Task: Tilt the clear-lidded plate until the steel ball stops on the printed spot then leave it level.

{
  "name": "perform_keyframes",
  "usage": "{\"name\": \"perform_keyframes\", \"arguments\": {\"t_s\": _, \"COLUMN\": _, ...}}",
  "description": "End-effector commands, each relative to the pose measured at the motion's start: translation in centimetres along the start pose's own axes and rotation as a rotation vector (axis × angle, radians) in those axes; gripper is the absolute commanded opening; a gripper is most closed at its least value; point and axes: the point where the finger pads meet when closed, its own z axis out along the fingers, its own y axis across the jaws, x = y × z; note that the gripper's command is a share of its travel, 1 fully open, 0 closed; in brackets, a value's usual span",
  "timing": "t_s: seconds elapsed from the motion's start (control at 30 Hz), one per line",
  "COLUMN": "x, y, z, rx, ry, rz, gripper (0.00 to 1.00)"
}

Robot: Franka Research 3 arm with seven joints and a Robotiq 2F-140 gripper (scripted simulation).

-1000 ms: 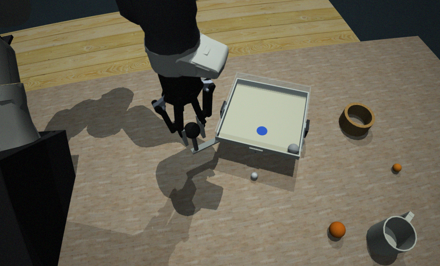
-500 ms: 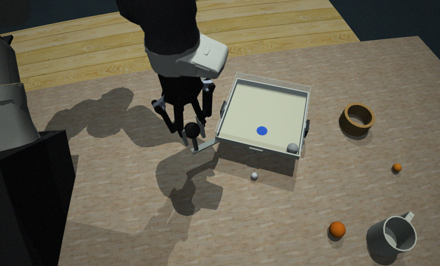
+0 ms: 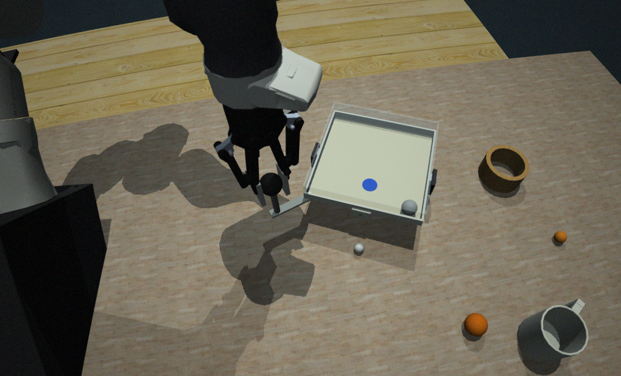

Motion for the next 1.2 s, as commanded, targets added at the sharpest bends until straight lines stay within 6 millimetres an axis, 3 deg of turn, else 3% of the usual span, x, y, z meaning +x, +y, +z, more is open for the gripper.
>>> {"name": "perform_keyframes", "arguments": {"t_s": 0.0, "x": -0.84, "y": 0.08, "z": 0.44, "rx": -0.004, "ry": -0.019, "rz": -0.003, "gripper": 0.00}}
{"name": "perform_keyframes", "arguments": {"t_s": 0.87, "x": -0.82, "y": 0.08, "z": 0.44, "rx": -0.004, "ry": -0.019, "rz": -0.003, "gripper": 0.00}}
{"name": "perform_keyframes", "arguments": {"t_s": 0.93, "x": 0.04, "y": -0.01, "z": 0.21, "rx": -0.004, "ry": -0.019, "rz": -0.003, "gripper": 0.00}}
{"name": "perform_keyframes", "arguments": {"t_s": 1.17, "x": 0.15, "y": -0.12, "z": -0.06, "rx": -0.004, "ry": -0.019, "rz": -0.003, "gripper": 0.00}}
